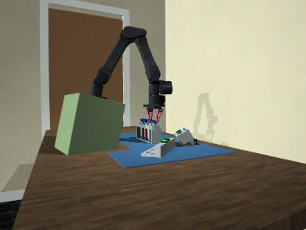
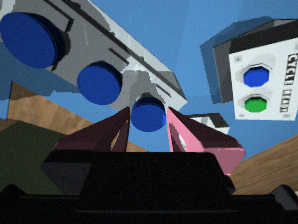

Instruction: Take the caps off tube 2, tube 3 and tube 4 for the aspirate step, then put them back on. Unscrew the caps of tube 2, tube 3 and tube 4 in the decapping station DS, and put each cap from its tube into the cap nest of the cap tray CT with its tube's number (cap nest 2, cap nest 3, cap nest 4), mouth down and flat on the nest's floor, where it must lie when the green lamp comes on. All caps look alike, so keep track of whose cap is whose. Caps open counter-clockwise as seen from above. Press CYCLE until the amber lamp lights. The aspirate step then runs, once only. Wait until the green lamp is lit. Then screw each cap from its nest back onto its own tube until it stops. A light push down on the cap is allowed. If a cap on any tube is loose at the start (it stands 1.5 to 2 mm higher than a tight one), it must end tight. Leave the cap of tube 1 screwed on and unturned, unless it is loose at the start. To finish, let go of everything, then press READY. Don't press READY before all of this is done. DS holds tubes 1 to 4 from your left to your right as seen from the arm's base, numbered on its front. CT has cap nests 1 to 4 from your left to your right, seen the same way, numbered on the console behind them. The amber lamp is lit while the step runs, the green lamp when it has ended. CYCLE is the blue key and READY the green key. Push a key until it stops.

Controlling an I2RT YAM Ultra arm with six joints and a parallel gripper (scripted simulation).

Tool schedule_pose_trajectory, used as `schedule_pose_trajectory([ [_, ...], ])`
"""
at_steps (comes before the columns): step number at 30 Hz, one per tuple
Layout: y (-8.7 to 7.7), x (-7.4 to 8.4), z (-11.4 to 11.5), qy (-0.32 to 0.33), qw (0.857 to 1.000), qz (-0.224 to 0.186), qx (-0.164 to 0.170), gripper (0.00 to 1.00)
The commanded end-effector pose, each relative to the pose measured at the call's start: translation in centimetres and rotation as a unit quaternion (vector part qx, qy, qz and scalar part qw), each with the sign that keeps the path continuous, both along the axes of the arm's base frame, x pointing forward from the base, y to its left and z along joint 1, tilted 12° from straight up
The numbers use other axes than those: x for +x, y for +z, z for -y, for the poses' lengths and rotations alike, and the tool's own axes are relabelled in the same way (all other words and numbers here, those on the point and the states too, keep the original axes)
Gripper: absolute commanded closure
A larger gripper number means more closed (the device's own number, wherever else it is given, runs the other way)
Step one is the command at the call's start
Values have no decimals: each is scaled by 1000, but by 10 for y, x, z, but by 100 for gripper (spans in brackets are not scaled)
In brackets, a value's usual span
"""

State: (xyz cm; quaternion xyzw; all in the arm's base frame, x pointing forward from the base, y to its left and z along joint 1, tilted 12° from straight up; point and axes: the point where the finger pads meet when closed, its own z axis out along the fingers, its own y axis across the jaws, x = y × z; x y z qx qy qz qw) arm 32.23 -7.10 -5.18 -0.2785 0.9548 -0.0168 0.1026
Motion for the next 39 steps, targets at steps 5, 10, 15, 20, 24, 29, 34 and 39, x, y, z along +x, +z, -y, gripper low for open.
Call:
schedule_pose_trajectory([
  [5,4,3,1,8,1000,7,-3,100],
  [10,4,3,1,8,1000,7,-3,100],
  [15,4,3,1,-17,1000,6,2,100],
  [20,4,3,1,-138,990,4,28,100],
  [24,3,3,1,-234,971,1,49,100],
  [29,3,3,1,-351,934,-2,74,100],
  [34,3,3,1,-418,904,-4,89,100],
  [39,3,3,1,-525,844,-7,112,100],
])
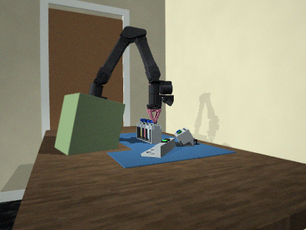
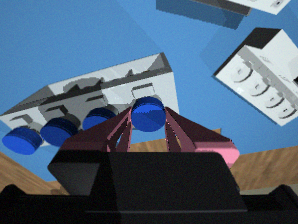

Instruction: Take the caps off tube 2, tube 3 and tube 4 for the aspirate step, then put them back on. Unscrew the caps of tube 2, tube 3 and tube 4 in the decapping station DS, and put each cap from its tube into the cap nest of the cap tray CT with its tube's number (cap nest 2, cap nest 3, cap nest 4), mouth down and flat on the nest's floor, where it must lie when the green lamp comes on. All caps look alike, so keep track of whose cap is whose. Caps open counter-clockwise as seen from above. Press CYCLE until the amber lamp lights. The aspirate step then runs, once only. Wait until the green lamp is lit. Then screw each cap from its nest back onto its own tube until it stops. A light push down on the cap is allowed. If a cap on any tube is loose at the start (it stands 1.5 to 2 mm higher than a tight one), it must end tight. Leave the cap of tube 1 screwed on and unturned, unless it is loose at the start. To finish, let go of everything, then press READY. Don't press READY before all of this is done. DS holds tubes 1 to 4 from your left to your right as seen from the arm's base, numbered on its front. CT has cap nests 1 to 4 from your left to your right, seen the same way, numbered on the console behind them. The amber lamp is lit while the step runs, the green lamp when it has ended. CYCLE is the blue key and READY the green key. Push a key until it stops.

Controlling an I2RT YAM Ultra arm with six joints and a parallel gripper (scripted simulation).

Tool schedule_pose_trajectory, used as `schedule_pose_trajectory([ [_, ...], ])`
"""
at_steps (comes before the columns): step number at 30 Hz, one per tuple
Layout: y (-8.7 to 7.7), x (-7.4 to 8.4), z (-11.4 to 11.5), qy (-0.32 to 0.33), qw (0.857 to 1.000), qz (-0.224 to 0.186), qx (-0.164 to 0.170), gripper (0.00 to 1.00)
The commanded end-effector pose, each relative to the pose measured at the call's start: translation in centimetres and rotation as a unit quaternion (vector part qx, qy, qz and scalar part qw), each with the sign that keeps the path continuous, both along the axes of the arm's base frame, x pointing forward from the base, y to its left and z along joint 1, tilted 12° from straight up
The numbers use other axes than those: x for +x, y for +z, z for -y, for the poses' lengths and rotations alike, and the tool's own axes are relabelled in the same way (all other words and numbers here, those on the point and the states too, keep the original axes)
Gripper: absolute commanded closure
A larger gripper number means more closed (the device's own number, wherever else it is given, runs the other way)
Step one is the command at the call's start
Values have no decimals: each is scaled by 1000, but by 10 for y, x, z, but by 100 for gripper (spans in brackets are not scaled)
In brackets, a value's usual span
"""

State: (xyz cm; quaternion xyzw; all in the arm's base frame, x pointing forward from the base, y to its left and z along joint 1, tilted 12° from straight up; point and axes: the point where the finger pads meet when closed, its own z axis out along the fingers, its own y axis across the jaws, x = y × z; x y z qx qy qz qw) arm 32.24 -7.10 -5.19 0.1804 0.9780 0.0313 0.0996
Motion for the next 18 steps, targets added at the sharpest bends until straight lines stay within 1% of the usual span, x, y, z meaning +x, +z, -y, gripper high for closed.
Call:
schedule_pose_trajectory([
  [1,3,3,1,-123,992,3,25,100],
  [4,3,3,1,-195,980,2,40,100],
  [7,3,3,1,-266,962,0,56,100],
  [9,3,3,1,-266,962,0,56,100],
  [12,3,3,1,-336,939,-2,71,100],
  [13,3,3,2,-347,935,-2,74,100],
  [18,3,3,1,-347,935,-2,74,100],
])
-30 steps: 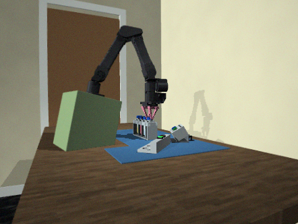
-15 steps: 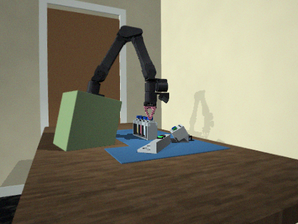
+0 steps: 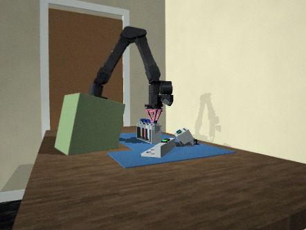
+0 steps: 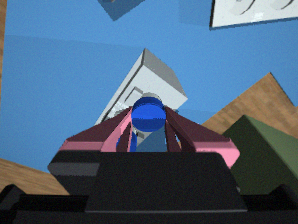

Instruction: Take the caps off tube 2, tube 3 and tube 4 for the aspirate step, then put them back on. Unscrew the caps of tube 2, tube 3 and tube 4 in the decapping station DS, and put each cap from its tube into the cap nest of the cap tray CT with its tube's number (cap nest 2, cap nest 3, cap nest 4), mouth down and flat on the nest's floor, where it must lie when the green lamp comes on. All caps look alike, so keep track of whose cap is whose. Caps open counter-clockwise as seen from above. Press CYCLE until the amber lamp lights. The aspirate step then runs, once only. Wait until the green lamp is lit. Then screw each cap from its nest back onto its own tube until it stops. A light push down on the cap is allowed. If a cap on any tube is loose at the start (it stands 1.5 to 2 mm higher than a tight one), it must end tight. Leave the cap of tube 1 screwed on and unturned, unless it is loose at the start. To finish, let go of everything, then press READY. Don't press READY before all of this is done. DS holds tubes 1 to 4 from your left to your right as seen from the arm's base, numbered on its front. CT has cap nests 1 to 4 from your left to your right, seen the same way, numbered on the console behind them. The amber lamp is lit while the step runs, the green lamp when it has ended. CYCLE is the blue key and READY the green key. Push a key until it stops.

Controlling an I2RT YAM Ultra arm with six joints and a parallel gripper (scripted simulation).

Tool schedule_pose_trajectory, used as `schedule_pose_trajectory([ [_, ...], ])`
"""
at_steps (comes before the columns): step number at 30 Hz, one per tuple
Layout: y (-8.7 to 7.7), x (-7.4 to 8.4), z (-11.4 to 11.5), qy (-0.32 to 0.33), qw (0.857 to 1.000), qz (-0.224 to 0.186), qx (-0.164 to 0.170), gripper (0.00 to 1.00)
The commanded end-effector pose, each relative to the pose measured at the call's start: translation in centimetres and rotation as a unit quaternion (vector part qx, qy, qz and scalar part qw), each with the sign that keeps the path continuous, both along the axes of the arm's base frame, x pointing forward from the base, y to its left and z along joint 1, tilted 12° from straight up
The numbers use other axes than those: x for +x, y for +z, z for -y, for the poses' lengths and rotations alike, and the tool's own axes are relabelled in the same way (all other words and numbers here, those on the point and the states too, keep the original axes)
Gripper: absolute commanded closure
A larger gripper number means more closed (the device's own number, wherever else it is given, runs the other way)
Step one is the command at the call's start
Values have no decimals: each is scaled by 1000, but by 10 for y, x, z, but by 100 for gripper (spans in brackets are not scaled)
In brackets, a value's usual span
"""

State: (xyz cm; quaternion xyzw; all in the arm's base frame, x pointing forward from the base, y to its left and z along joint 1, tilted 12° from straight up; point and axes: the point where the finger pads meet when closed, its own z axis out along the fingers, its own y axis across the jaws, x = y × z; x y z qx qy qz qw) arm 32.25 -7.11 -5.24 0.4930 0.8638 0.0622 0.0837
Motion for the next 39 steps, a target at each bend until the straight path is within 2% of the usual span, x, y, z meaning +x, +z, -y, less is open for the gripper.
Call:
schedule_pose_trajectory([
  [1,3,3,1,-27,1000,6,4,100],
  [2,3,3,1,-27,1000,6,4,100],
  [3,3,3,1,-27,1000,6,4,51],
  [15,3,3,1,-27,1000,6,4,51],
  [32,47,-7,2,-27,1000,6,4,51],
  [35,48,-7,2,-27,1000,6,4,51],
  [37,49,-5,-14,55,998,8,-14,51],
  [39,50,-4,-31,136,990,10,-31,51],
])
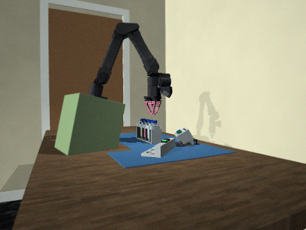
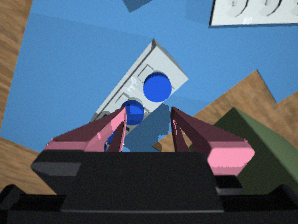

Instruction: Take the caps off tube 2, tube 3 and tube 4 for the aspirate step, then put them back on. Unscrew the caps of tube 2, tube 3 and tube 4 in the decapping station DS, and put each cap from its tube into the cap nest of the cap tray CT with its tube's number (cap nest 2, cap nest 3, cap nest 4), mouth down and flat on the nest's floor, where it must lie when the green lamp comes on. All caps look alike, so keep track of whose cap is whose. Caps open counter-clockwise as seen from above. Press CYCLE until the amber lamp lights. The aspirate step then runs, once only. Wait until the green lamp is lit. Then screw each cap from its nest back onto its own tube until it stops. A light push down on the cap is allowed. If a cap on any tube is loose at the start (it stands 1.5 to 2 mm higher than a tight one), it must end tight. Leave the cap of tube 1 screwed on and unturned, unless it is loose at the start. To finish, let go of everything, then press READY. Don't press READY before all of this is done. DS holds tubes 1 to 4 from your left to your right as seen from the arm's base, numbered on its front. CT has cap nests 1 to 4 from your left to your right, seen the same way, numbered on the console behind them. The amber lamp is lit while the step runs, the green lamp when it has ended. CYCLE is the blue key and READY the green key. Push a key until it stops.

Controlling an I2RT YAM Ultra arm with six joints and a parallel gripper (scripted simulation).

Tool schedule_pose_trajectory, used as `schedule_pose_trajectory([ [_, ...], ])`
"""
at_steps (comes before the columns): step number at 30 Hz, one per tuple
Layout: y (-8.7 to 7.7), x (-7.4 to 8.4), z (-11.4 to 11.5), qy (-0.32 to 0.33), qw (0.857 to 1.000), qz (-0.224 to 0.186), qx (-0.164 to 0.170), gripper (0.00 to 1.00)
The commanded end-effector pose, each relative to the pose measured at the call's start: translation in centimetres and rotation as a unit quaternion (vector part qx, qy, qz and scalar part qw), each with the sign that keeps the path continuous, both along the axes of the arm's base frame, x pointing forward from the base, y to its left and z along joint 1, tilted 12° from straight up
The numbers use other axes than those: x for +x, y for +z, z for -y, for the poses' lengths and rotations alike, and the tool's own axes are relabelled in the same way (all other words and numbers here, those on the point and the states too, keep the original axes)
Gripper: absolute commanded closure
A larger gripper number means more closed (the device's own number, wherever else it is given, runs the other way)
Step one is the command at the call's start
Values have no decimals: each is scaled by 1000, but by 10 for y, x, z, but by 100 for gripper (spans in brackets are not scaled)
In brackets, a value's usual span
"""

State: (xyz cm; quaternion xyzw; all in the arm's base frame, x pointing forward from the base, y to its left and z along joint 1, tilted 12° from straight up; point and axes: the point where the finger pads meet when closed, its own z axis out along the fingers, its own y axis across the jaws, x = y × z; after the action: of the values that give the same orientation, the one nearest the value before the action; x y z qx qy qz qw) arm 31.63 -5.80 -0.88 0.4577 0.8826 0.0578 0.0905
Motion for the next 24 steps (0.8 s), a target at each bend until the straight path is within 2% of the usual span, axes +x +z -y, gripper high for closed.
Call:
schedule_pose_trajectory([
  [1,6,3,-26,137,990,6,-28,51],
  [3,6,3,-26,137,990,6,-28,51],
  [7,8,7,-60,290,955,10,-62,51],
  [8,8,7,-60,296,953,10,-63,51],
  [11,9,9,-85,401,912,12,-86,51],
  [12,9,9,-85,410,908,12,-88,51],
  [14,10,11,-102,480,871,14,-103,51],
  [15,10,11,-102,482,870,14,-104,51],
  [17,11,13,-118,551,826,16,-119,51],
  [20,11,13,-118,551,826,16,-119,51],
  [23,12,15,-141,647,749,18,-140,51],
  [24,12,15,-141,649,748,18,-141,51],
])
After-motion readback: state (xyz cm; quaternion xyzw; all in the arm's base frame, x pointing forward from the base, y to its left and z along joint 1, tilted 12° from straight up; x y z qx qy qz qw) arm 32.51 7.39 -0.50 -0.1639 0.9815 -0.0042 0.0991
